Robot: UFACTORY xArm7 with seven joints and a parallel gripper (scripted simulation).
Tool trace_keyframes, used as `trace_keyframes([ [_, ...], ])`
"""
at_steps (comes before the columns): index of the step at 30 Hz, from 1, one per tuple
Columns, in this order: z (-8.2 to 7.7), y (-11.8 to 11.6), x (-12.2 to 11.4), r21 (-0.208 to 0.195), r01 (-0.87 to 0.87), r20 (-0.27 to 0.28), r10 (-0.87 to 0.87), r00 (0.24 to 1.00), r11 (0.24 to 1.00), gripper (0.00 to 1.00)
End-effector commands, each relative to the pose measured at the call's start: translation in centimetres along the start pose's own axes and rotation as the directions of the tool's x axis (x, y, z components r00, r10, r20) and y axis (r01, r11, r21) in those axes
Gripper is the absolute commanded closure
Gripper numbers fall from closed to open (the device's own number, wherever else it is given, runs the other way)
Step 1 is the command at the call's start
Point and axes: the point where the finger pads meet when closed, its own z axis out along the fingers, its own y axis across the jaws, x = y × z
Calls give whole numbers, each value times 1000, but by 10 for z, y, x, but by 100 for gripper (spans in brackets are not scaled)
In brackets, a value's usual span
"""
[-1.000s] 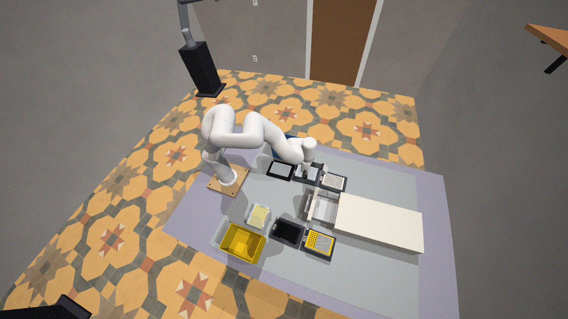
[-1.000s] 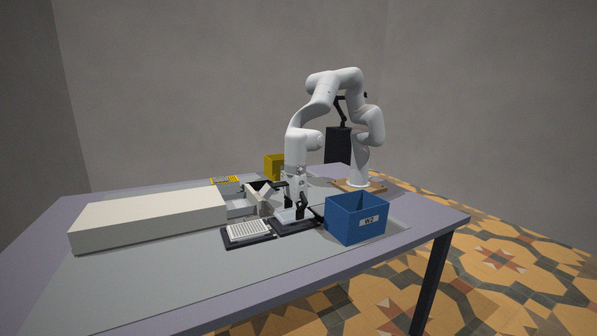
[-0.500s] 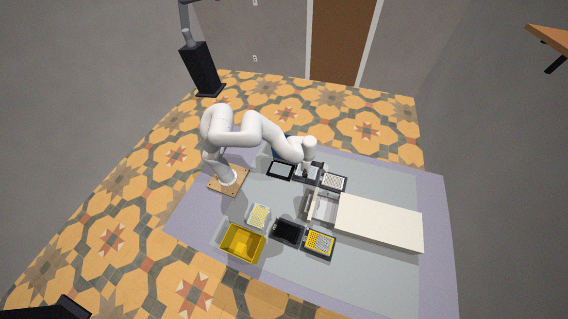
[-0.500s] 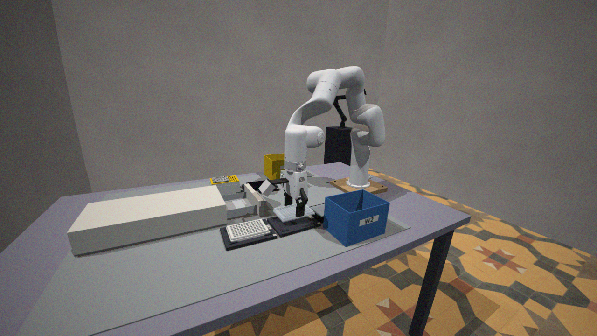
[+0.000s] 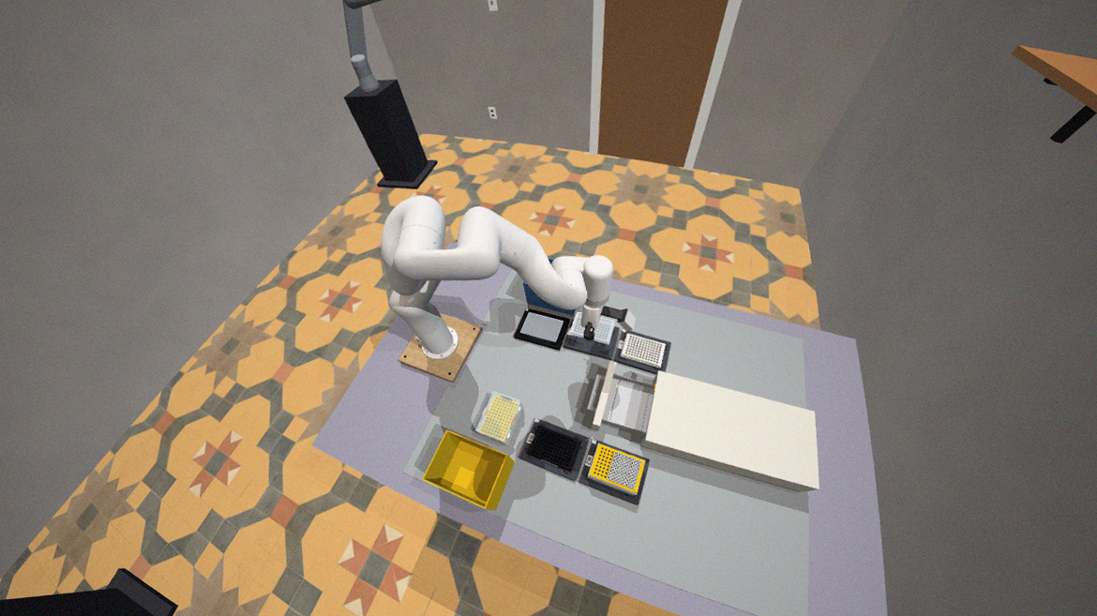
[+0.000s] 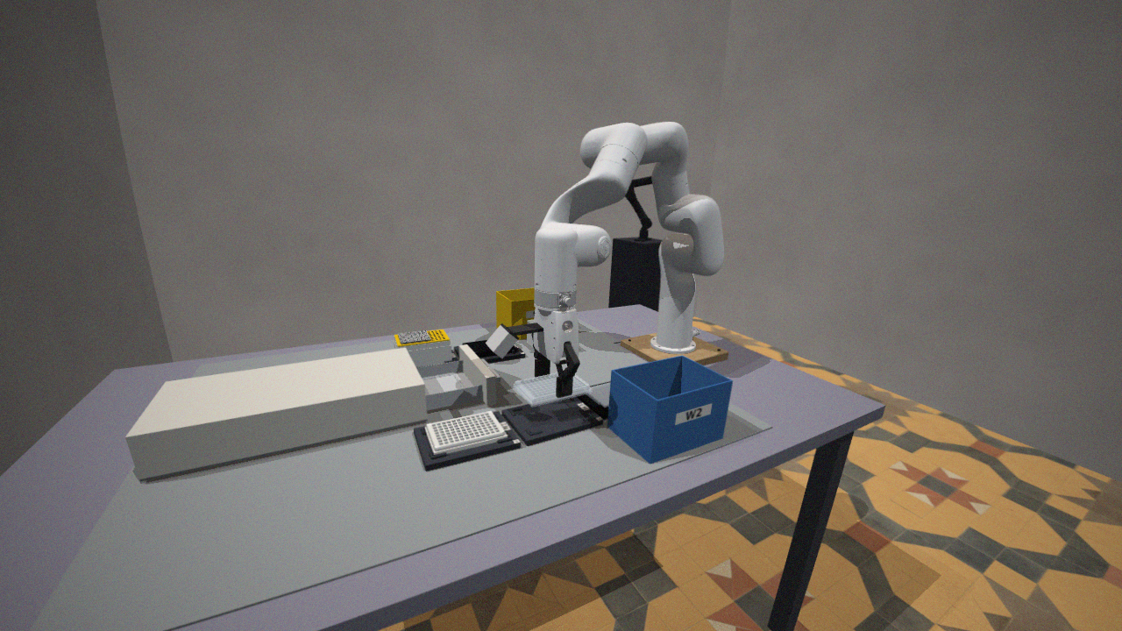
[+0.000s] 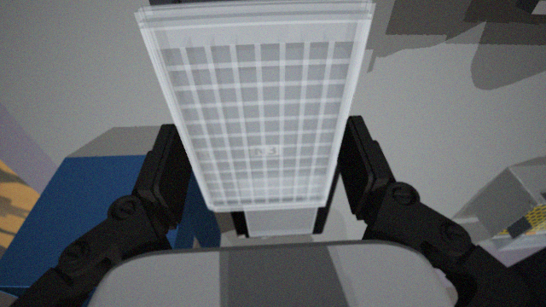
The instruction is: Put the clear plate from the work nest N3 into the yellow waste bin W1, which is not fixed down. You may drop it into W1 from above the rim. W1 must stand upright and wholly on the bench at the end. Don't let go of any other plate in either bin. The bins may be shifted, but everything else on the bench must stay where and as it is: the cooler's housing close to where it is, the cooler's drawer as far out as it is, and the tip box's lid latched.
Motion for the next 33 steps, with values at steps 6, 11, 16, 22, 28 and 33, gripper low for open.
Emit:
trace_keyframes([
  [6, -16, 0, 1, 1, 0, -4, 0, 1000, 1000, 100],
  [11, -24, 0, 1, 1, 0, -4, 0, 1000, 1000, 100],
  [16, -32, 0, 1, 1, 0, -4, 0, 1000, 1000, 100],
  [22, -39, 0, 1, 1, 0, -4, 0, 1000, 1000, 100],
  [28, -49, 0, 1, 1, 0, -4, 0, 1000, 1000, 100],
  [33, -57, 0, 1, 1, 0, -4, 0, 1000, 1000, 100],
])
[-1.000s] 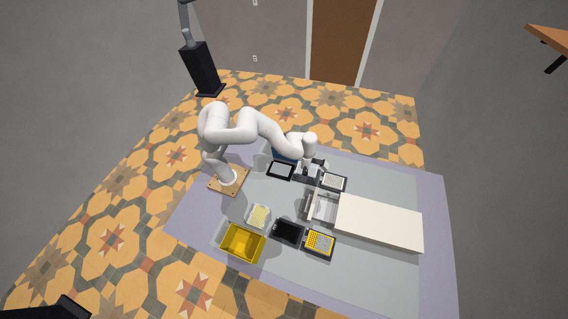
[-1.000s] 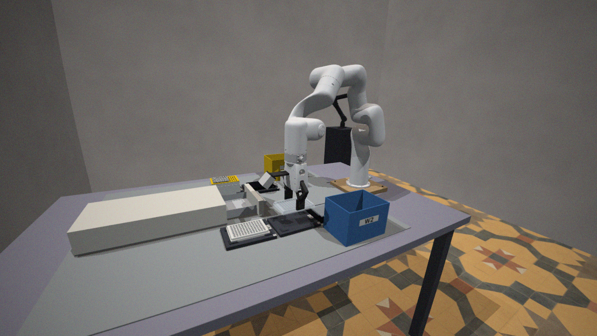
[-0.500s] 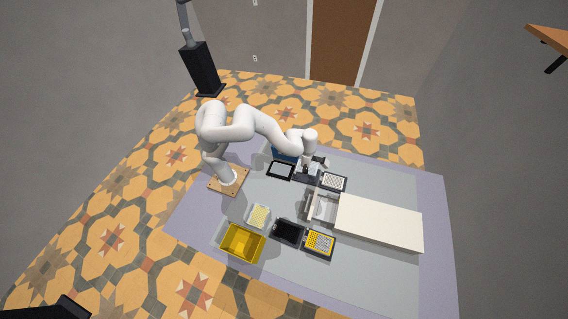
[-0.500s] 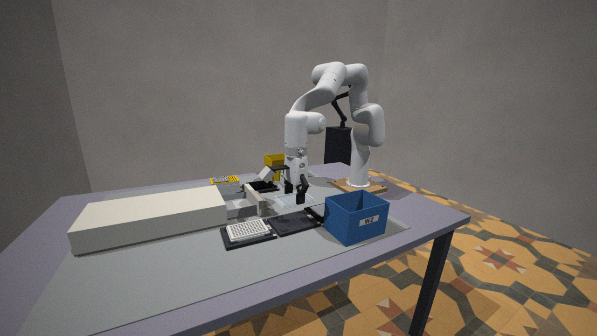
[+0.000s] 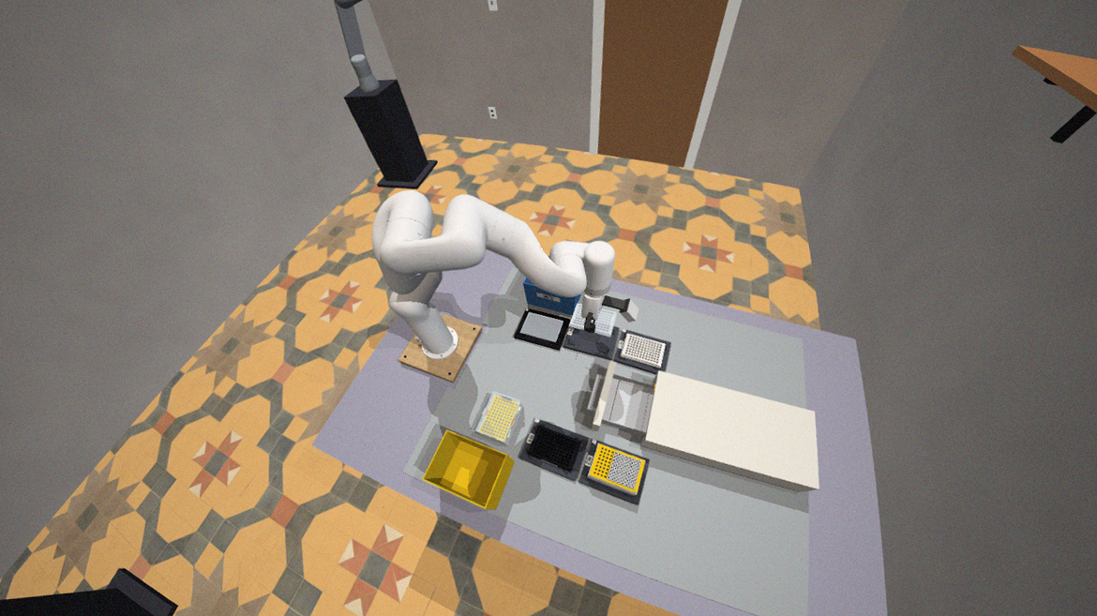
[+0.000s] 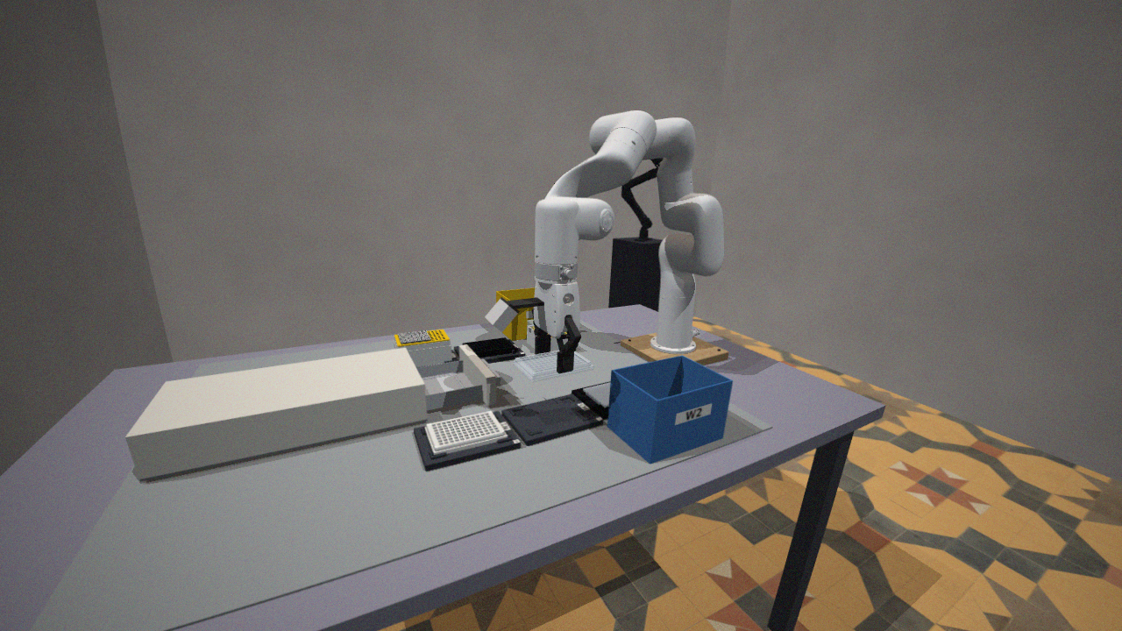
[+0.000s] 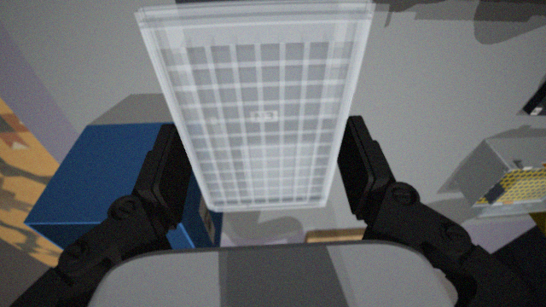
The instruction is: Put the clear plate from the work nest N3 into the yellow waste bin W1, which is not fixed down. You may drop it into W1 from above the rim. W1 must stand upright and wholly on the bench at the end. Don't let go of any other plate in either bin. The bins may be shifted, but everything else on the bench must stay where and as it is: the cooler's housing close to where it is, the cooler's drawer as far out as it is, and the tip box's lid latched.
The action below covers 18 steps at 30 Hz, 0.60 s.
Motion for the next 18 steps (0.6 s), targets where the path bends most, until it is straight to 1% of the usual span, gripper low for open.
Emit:
trace_keyframes([
  [1, -11, 0, 1, 1, 0, -4, 0, 1000, 1000, 100],
  [4, -16, 0, 1, 1, 0, -4, 0, 1000, 1000, 100],
  [6, -16, 0, 1, 1, 0, -4, 0, 1000, 1000, 100],
  [14, -29, 0, 1, 1, 0, -4, 0, 1000, 1000, 100],
  [18, -29, 0, 1, 1, 0, -4, 0, 1000, 1000, 100],
])
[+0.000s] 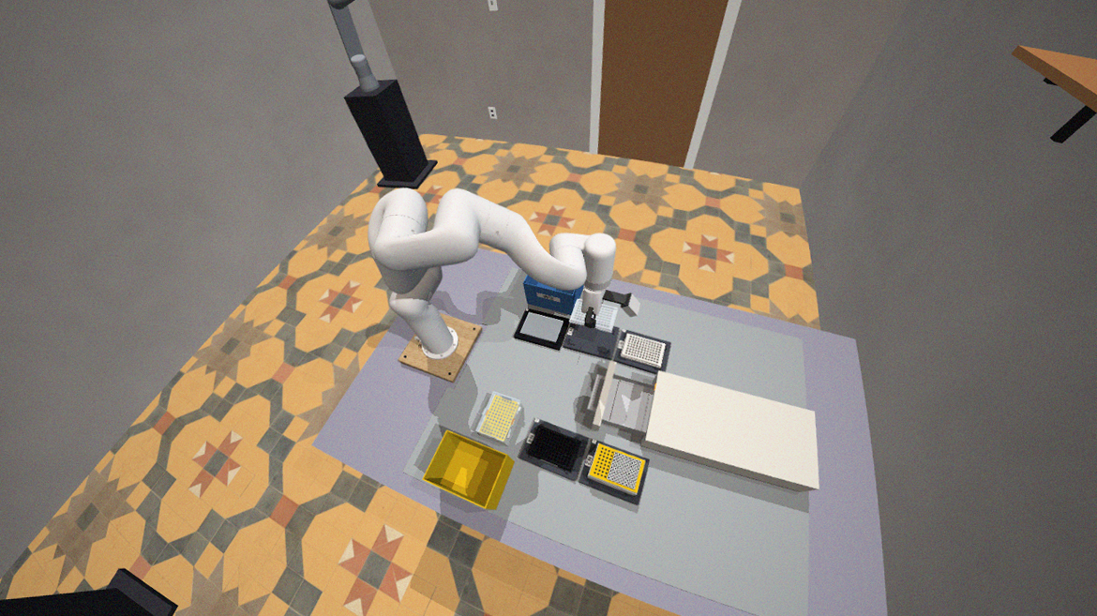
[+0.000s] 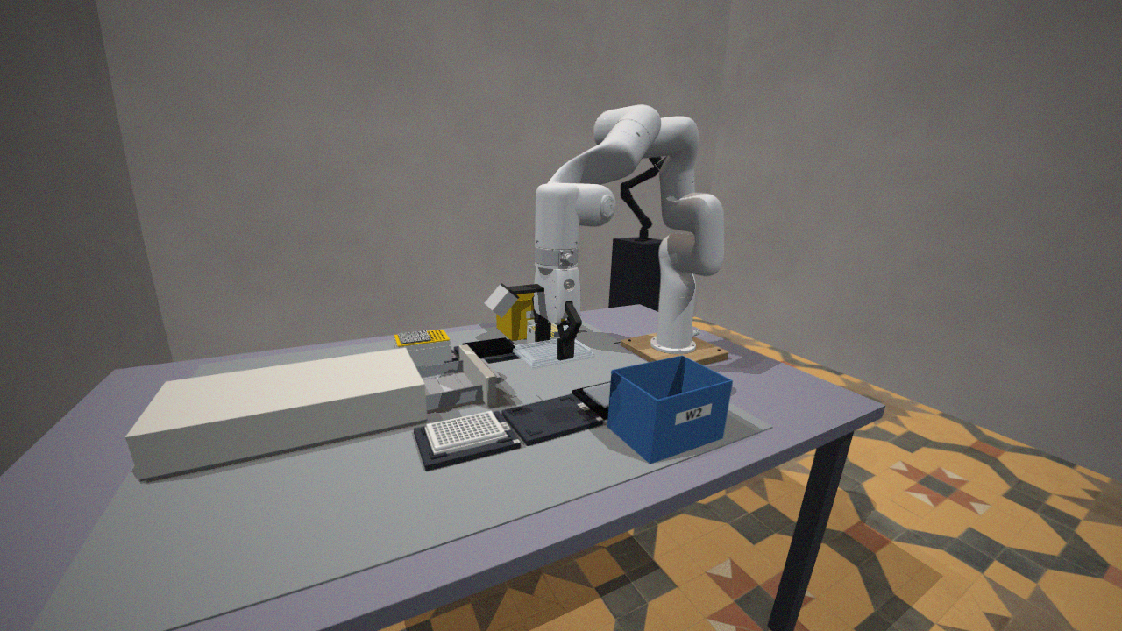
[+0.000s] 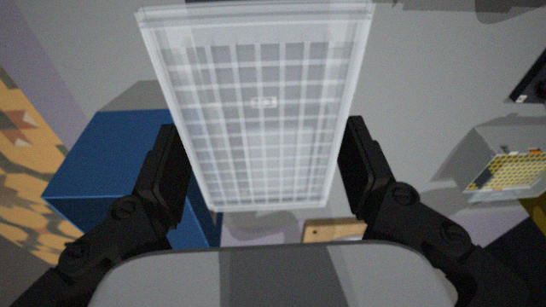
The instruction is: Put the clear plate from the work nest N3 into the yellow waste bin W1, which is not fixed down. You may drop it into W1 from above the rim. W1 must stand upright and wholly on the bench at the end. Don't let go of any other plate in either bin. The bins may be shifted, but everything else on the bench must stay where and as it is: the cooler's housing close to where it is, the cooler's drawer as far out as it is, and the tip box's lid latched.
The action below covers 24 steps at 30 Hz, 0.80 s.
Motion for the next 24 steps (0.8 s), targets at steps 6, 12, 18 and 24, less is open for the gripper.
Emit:
trace_keyframes([
  [6, -3, 0, 1, 1, 0, -3, 0, 1000, 1000, 100],
  [12, -3, 10, -3, 1, -20, -3, 20, 1000, 1000, 100],
  [18, -3, 25, -8, 1, -20, -3, 20, 1000, 1000, 100],
  [24, -3, 35, -12, 1, -20, -3, 20, 1000, 1000, 100],
])
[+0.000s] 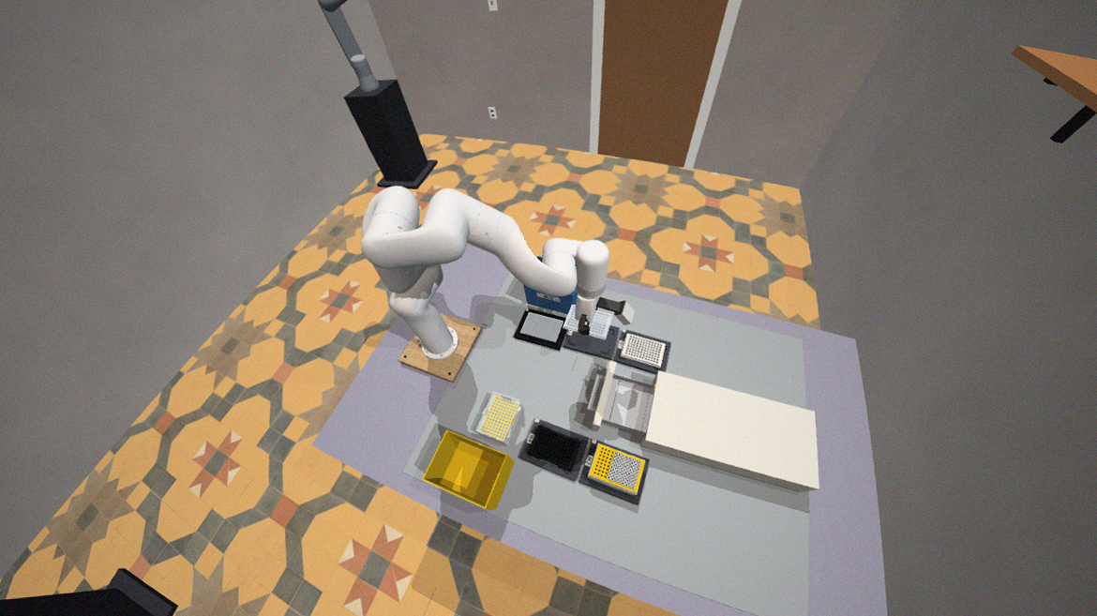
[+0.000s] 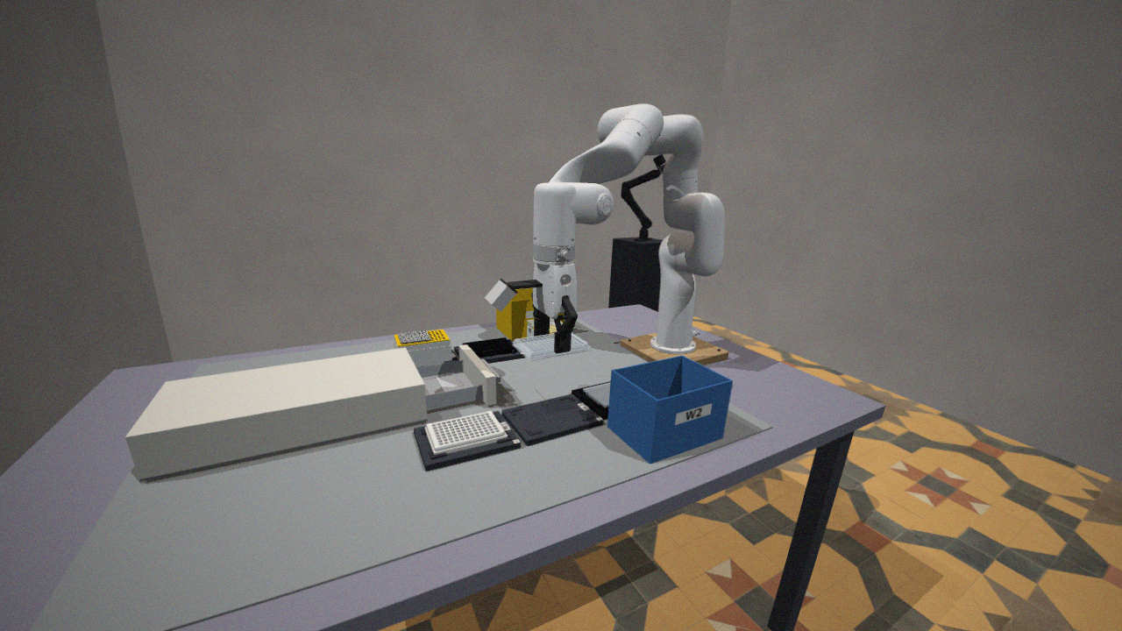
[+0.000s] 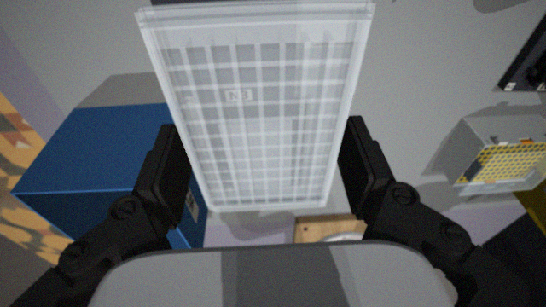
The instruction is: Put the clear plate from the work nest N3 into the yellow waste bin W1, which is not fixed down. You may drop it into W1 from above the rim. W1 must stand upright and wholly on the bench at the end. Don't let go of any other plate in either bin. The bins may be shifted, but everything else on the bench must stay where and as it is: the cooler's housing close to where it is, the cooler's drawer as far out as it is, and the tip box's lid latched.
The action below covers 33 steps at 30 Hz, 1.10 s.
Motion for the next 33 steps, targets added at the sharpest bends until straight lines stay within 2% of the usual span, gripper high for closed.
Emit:
trace_keyframes([
  [1, -2, 10, -2, 2, 1, -5, -1, 1000, 1000, 100],
  [33, -2, 80, -27, 2, 1, -5, -1, 1000, 1000, 100],
])
